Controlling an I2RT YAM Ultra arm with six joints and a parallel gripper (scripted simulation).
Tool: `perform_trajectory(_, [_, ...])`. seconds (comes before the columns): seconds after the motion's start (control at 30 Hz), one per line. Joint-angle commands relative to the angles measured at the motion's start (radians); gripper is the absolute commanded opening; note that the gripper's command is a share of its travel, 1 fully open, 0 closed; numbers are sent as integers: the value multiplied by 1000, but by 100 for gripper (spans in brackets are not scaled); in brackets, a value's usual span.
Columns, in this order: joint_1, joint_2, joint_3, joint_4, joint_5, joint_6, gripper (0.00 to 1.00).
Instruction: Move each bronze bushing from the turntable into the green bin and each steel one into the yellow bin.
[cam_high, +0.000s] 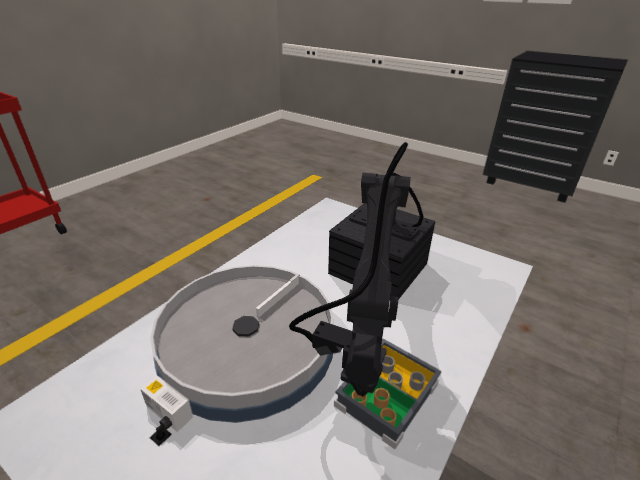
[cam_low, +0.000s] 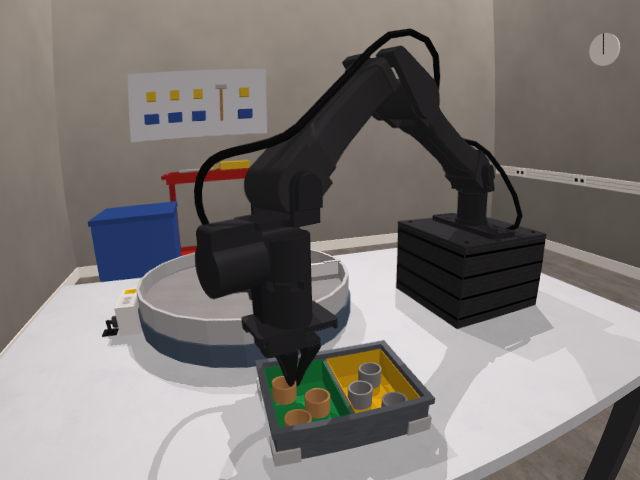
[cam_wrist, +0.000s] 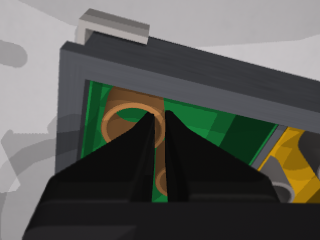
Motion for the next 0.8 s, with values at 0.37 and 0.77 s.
perform_trajectory(0.37, [8, -35, -21, 1, 4, 6, 0])
perform_trajectory(0.77, [8, -35, -24, 3, 4, 6, 0])
